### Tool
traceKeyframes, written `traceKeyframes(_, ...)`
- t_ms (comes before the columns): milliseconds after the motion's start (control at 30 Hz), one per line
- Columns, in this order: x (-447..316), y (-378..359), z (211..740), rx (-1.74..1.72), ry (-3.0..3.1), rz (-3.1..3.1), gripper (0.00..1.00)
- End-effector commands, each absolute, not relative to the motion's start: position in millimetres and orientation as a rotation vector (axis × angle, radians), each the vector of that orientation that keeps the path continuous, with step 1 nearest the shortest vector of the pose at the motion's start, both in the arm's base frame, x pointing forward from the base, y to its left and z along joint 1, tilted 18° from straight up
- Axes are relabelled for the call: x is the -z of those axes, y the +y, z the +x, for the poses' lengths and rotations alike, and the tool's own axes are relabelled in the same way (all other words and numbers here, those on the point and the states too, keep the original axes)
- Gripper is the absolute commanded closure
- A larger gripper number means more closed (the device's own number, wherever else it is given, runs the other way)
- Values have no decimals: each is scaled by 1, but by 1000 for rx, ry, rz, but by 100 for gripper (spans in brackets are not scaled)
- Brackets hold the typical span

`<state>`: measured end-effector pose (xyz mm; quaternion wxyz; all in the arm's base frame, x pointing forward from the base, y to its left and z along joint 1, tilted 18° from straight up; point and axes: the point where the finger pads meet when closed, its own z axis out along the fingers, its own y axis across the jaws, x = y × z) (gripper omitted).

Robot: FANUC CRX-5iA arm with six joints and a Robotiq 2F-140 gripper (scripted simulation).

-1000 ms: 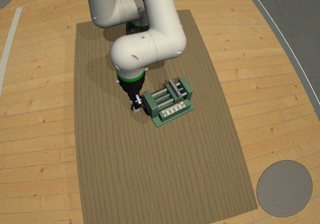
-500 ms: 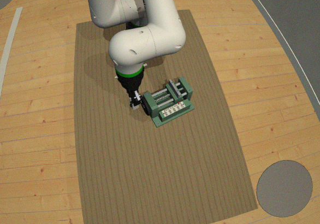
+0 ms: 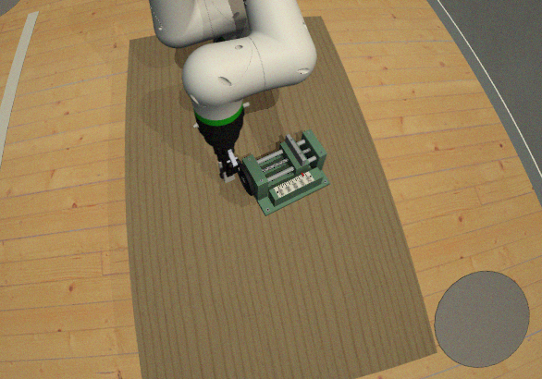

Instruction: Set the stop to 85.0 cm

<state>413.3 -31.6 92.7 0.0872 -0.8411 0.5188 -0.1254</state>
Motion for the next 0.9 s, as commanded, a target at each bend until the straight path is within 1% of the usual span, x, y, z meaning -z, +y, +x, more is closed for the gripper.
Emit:
traceKeyframes(0, -97, -31, 414, 374, 1545, -2505, 96)
traceKeyframes(867, -116, -23, 425, 374, 1545, -2505, 96)
